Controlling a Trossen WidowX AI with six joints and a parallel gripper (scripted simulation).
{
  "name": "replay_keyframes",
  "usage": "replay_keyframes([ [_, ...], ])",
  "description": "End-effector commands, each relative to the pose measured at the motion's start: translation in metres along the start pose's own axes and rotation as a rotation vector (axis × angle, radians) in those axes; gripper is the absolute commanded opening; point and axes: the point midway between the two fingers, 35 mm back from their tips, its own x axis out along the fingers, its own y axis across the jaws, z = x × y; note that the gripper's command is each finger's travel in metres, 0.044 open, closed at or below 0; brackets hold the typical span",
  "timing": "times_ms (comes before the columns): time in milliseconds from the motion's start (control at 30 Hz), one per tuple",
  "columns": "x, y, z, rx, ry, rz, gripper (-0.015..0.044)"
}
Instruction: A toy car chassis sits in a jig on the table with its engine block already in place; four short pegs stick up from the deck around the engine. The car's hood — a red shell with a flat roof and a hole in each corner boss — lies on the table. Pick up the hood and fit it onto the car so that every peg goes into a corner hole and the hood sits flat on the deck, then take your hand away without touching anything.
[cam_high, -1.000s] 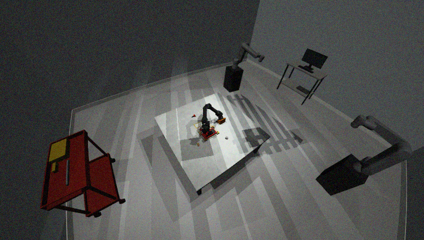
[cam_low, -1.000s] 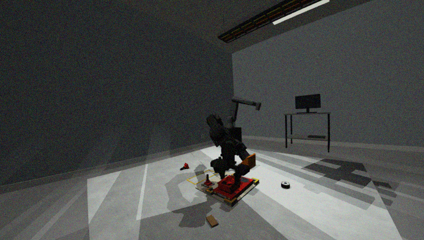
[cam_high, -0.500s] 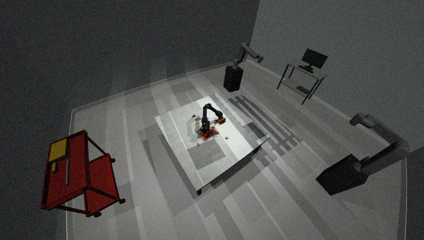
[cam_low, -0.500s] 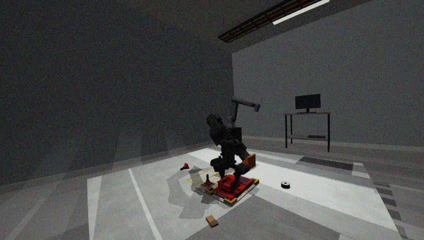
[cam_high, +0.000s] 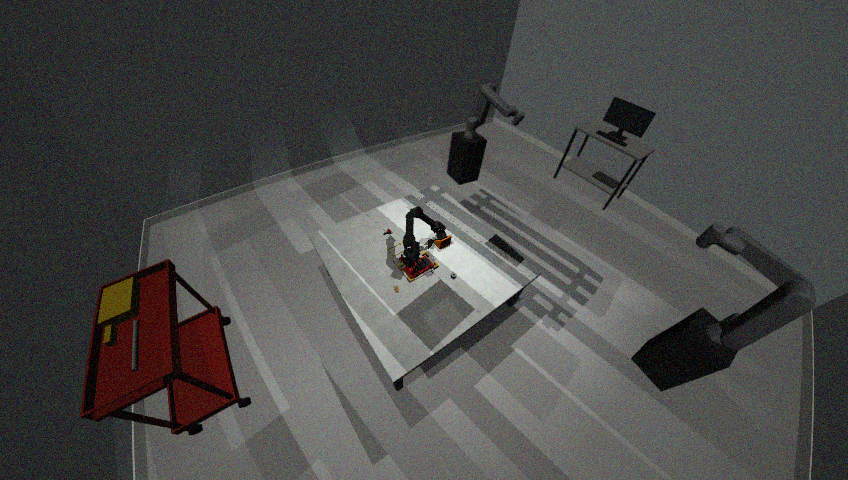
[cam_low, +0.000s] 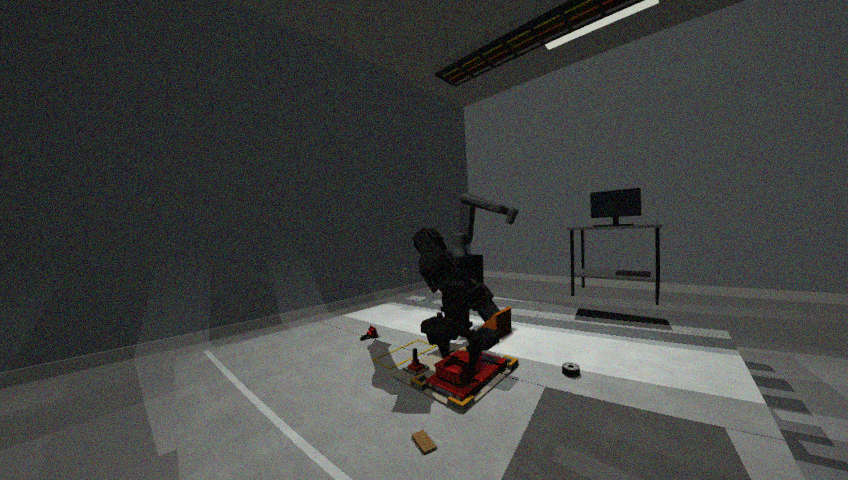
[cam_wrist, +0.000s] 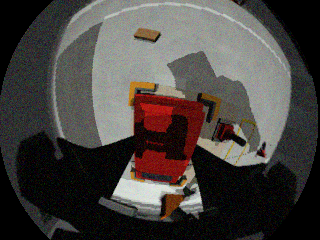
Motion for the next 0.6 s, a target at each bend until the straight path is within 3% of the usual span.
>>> replay_keyframes([
  [0, 0.0046, -0.0004, -0.0004, 0.0, 0.004, -0.001, 0.0],
  [567, 0.013, -0.0001, 0.0002, -0.001, 0.005, -0.002, 0.0],
])
